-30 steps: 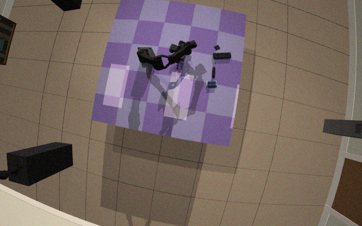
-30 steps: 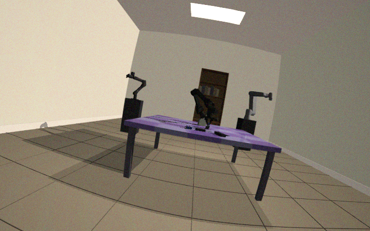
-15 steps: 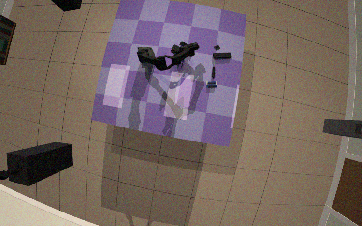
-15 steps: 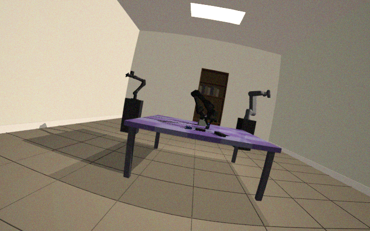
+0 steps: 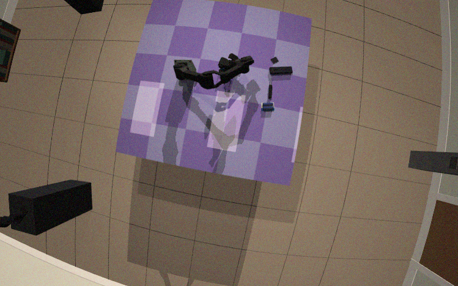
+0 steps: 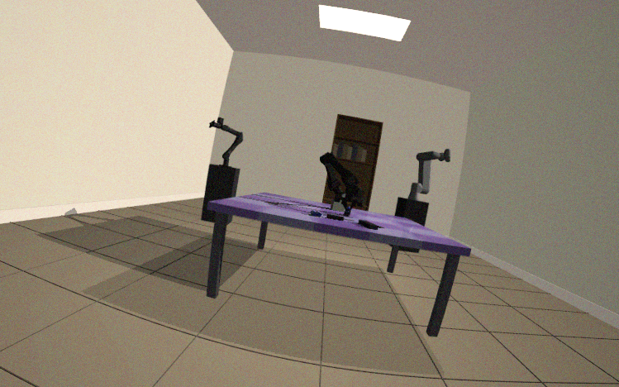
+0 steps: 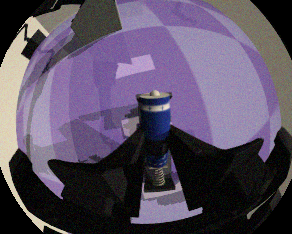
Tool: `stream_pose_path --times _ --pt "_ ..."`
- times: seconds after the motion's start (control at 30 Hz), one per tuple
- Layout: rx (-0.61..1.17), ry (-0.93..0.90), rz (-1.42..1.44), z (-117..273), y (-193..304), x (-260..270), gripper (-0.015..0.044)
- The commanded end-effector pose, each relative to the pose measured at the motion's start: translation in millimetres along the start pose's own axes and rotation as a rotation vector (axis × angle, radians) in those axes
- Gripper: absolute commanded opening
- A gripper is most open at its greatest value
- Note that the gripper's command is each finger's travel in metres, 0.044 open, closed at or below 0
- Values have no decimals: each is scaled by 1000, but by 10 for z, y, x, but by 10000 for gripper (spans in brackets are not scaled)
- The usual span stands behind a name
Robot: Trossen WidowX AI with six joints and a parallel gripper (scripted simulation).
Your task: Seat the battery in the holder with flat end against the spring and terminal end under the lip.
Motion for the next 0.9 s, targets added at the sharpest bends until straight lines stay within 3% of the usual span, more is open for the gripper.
stream_pose_path --times 0.0,0.87 --pt "-7 3 1 9 25 -5 71" --pt "-13 -3 1 71 190 -8 71"
Point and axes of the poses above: the point midway between the two fingers, 35 mm back from their tips, its own z axis back along the fingers, its own x axis across the jaws, y = z × x, the point moved 10 cm from there along z, back along the fingers, and after that the axes turned 1 degree about z, right-handed, at the moved point
